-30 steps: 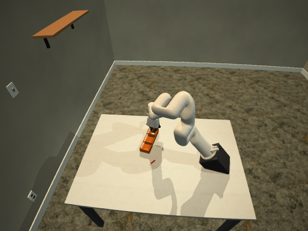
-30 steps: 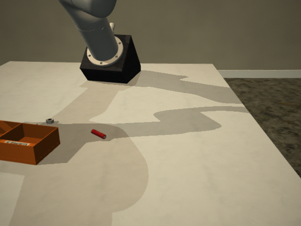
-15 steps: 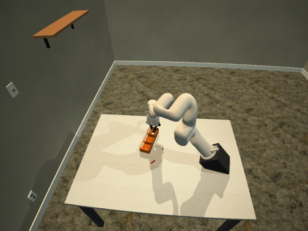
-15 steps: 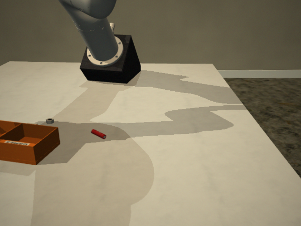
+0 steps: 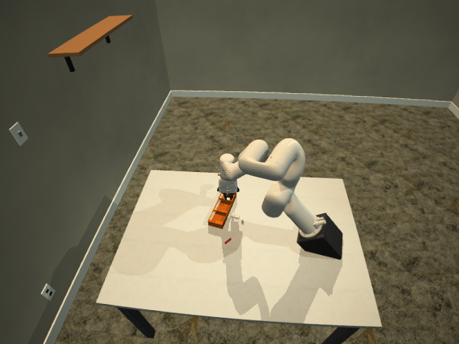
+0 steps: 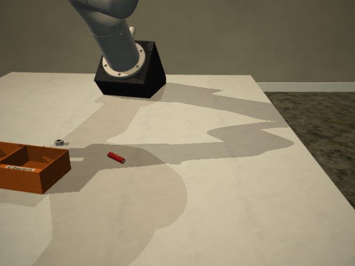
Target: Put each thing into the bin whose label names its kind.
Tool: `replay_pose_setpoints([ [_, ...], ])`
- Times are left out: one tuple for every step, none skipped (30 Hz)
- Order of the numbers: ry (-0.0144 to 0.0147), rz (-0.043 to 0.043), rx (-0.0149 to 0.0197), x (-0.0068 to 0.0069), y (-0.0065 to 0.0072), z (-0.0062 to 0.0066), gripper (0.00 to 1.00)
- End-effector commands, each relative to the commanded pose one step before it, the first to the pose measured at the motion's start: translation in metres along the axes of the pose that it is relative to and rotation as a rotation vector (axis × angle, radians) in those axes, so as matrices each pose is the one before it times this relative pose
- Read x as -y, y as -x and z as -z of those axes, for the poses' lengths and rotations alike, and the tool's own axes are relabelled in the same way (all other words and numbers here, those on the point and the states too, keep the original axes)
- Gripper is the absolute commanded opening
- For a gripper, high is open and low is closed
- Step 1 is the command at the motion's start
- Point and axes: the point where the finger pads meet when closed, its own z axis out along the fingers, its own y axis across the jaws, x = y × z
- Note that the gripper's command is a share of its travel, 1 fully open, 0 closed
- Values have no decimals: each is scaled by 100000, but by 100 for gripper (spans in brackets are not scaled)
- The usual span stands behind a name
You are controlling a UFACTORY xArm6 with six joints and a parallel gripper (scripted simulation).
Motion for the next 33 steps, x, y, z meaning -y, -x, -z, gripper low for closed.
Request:
replay_pose_setpoints([
  [-190, 15738, -980, -31, 3567, 257, 23],
  [-39, 3451, 120, 101, 828, 9, 23],
  [-51, 3421, 149, 130, 824, 8, 23],
  [-62, 3423, 170, 158, 820, 7, 23],
  [-75, 3421, 185, 186, 814, 5, 23],
  [-91, 3416, 196, 213, 807, 4, 23],
  [-106, 3409, 204, 240, 798, 2, 23],
  [-120, 3400, 210, 267, 790, 0, 23],
  [-133, 3391, 214, 294, 780, -2, 23],
  [-146, 3382, 217, 320, 770, -4, 23],
  [-157, 3374, 221, 346, 759, -7, 23],
  [0, 0, 0, 0, 0, 0, 23],
  [0, 0, 0, 0, 0, 0, 23],
  [-223, 9692, 248, 375, 750, -9, 23],
  [-229, 2308, 240, 441, 707, -12, 23],
  [-134, 2185, 159, 457, 697, -14, 23],
  [-30, 2971, 64, 479, 692, -16, 23],
  [-87, 3503, 79, 494, 673, -17, 23],
  [-173, 3399, 140, 517, 656, -18, 23],
  [-207, 3339, 178, 539, 638, -20, 23],
  [-220, 3349, 191, 560, 619, -22, 23],
  [-233, 3355, 191, 581, 600, -25, 23],
  [-250, 3354, 186, 600, 581, -27, 23],
  [-272, 3350, 174, 620, 560, -30, 23],
  [-288, 3350, 167, 638, 539, -33, 23],
  [-289, 3355, 180, 648, 514, -35, 23],
  [-286, 3363, 191, 673, 496, -38, 23],
  [-290, 3370, 190, 301, 206, -18, 23],
  [0, 0, 0, 0, 0, 0, 23],
  [0, 0, 0, 0, 0, 0, 23],
  [-421, 9889, 310, -2, -1, -3, 23],
  [-231, 2338, 112, 7, 2, 0, 23],
  [-7, 2594, 33, 9, 2, -1, 23],
])
